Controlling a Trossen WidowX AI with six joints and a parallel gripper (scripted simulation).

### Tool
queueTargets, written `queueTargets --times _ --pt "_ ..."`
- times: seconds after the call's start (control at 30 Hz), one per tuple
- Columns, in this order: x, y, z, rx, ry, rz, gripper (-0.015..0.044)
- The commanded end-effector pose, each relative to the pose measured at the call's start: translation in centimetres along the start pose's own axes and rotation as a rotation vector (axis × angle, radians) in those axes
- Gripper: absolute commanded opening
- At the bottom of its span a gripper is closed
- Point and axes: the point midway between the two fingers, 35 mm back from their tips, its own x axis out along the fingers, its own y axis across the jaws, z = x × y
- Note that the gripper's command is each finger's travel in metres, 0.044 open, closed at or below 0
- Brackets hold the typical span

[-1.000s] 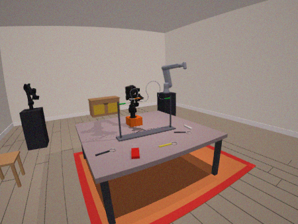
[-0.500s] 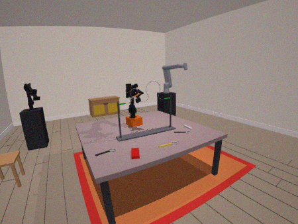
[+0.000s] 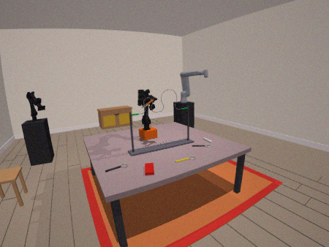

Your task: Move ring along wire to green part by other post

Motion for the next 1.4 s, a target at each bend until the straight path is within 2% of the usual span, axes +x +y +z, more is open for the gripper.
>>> queueTargets --times 0.0,1.37 --pt "0.0 0.4 -0.1 -0.008 0.004 -0.007 -0.0150" --pt "-1.7 -3.9 1.4 -0.607 0.036 -0.417 -0.0150"
